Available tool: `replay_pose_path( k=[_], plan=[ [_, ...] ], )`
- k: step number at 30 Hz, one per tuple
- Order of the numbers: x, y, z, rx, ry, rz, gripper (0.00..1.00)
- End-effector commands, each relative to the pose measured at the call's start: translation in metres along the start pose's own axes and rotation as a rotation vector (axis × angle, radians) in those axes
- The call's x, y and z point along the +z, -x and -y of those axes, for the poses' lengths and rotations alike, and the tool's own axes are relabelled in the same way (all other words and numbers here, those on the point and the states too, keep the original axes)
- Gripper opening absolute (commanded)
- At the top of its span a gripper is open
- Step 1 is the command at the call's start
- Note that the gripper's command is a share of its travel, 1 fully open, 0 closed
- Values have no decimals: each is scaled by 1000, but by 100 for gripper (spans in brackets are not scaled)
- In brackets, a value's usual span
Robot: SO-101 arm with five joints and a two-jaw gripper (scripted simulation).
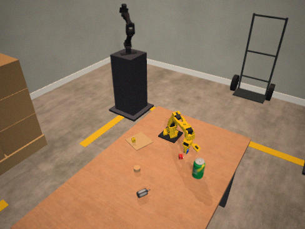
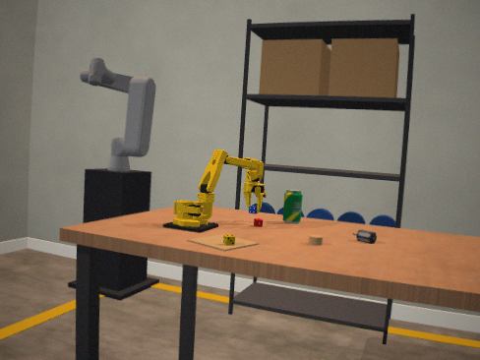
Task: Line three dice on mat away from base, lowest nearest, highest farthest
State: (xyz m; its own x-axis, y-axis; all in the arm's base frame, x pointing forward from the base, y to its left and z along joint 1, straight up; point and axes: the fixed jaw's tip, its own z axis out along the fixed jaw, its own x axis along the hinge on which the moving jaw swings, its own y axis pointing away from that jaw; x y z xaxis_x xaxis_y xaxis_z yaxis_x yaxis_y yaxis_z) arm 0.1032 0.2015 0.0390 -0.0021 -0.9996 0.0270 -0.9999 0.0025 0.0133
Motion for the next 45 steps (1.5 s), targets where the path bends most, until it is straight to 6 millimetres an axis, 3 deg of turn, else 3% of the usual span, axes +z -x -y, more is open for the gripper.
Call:
replay_pose_path(
  k=[1,8,18,33,45],
  plan=[
    [-3,-4,9,47,-7,18,0],
    [-2,-27,40,214,-4,20,0],
    [-2,-57,68,397,-1,21,0],
    [-2,-68,76,460,0,22,0],
    [-1,-112,99,683,4,23,0]
  ],
)
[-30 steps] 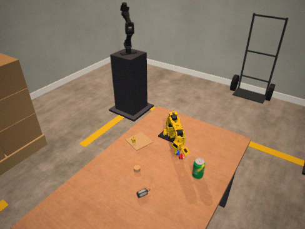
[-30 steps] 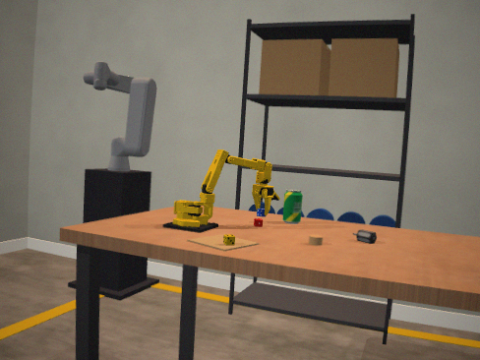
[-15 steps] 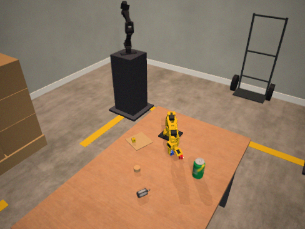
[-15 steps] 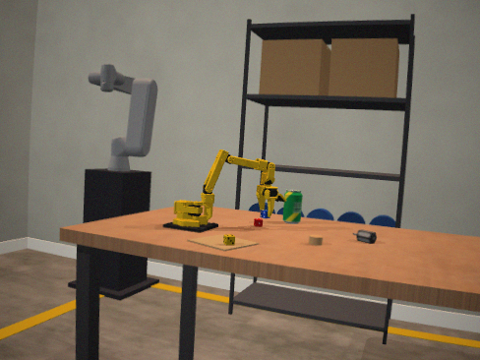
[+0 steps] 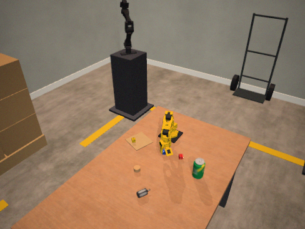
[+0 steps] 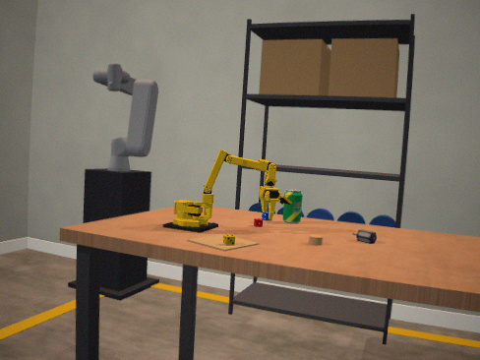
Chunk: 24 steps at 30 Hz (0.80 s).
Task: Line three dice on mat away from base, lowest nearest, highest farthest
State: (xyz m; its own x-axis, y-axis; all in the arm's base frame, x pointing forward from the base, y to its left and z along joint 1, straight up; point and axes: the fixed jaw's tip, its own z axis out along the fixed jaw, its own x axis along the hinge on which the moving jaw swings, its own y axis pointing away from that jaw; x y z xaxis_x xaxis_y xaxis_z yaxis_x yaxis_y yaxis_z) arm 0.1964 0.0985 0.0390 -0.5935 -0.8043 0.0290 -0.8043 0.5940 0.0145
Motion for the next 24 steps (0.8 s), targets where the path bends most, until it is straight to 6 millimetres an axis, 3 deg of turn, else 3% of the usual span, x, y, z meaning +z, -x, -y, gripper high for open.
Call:
replay_pose_path(
  k=[1,9,24],
  plan=[
    [-3,-7,15,77,-8,20,0],
    [-3,-27,41,227,-5,22,0],
    [-2,-38,52,296,-4,23,0]
  ],
)
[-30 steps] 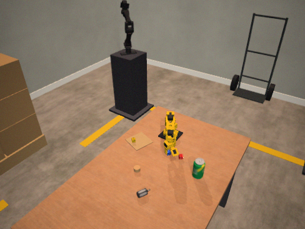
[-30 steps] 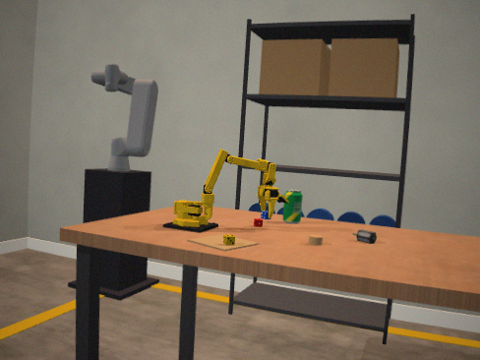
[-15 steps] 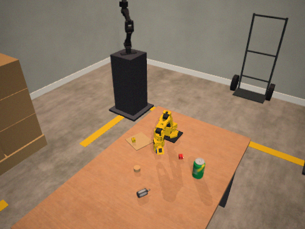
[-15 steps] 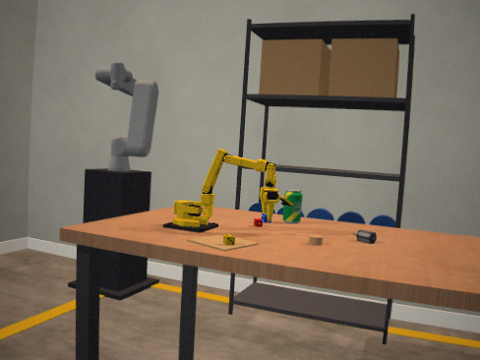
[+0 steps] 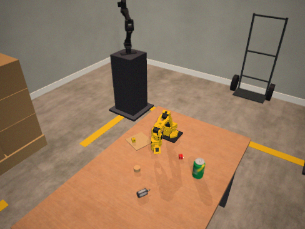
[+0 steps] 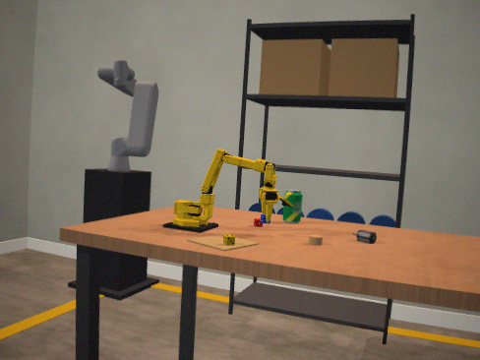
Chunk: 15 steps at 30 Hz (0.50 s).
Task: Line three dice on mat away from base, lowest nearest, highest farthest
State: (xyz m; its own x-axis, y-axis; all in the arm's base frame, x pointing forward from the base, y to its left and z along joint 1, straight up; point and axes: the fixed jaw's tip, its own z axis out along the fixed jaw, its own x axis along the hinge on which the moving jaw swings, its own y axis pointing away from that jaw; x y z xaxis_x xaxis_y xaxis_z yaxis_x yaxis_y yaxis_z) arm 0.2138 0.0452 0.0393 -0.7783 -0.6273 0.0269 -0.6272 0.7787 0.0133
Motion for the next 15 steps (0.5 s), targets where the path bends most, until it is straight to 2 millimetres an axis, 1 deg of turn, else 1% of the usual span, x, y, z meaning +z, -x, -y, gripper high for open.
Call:
replay_pose_path(
  k=[1,7,9,15],
  plan=[
    [-2,-5,11,58,-7,18,0],
    [-2,-25,37,207,-5,20,0],
    [-2,-25,37,207,-5,20,0],
    [-2,-48,60,355,-2,21,0]
  ],
)
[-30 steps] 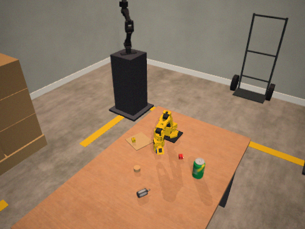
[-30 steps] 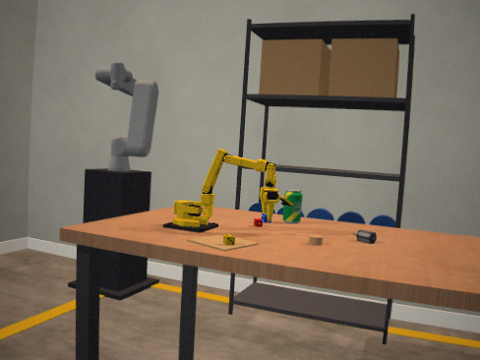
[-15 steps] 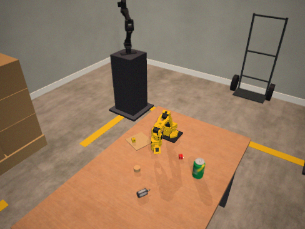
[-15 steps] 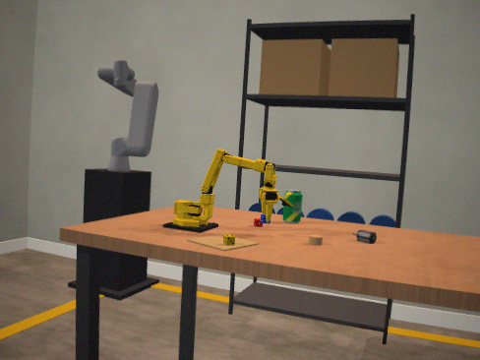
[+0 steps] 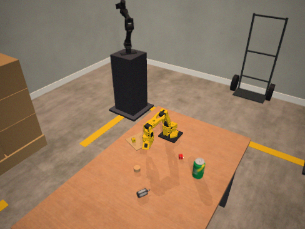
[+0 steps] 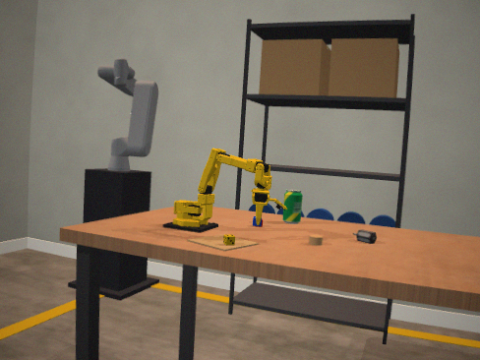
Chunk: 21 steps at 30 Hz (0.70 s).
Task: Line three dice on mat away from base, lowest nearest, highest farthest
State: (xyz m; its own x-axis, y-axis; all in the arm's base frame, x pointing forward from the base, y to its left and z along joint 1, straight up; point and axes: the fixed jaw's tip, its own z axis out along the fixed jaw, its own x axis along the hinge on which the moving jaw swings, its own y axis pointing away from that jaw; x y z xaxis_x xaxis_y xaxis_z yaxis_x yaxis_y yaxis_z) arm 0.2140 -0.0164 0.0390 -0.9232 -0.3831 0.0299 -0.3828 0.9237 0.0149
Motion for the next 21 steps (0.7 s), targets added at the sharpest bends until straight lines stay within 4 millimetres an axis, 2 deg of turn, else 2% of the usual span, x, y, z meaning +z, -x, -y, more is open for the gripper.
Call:
replay_pose_path(
  k=[1,6,16,21],
  plan=[
    [-3,-8,17,88,-8,22,0],
    [-3,-14,26,138,-7,22,0],
    [-3,-17,29,158,-7,23,0],
    [-3,-27,42,235,-6,23,0]
  ],
)
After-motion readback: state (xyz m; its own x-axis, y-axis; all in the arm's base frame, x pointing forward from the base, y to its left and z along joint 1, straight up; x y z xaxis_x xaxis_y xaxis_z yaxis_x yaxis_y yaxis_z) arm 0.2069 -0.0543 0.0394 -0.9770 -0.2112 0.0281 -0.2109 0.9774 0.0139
